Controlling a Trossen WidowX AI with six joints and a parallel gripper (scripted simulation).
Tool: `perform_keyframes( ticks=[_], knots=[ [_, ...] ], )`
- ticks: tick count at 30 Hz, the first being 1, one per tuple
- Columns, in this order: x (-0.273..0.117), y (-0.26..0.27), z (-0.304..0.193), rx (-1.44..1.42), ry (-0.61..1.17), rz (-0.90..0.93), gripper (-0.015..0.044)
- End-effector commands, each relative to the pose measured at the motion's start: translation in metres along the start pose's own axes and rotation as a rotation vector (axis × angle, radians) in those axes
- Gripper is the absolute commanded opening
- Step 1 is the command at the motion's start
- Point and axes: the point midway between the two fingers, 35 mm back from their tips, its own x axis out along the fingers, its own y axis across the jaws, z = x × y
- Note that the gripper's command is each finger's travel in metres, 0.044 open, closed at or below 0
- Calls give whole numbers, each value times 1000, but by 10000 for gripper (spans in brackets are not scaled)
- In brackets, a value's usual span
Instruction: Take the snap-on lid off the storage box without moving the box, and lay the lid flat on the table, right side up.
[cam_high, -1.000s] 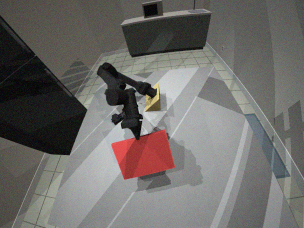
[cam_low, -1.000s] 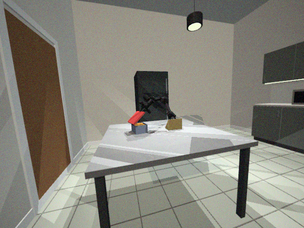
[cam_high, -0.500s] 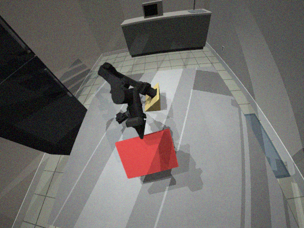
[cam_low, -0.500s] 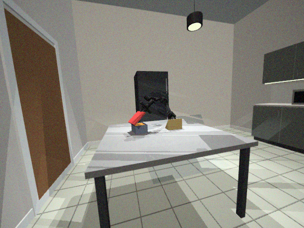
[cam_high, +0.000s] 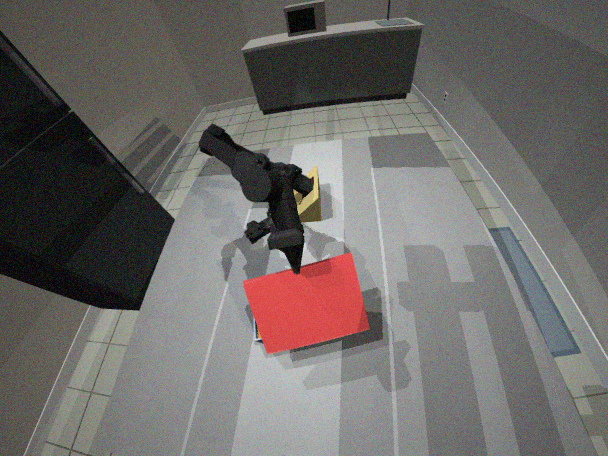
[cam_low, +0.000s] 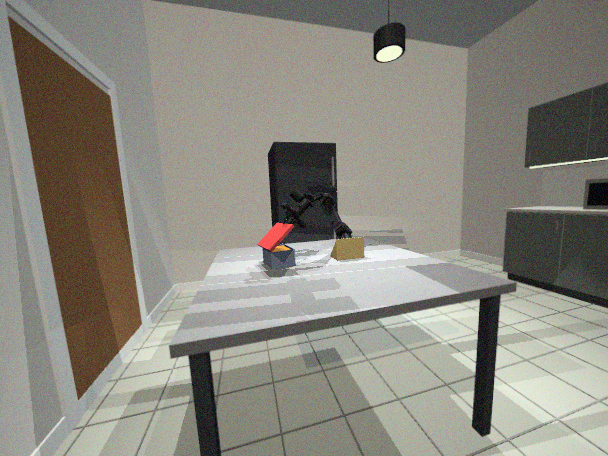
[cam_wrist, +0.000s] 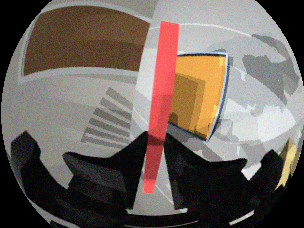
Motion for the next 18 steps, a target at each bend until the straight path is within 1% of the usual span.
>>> perform_keyframes(
  ticks=[1, 18],
  knots=[
    [-3, 1, -10, 6, 2, 9, 0],
    [-6, -1, -44, 7, 2, 9, 0]
  ],
)
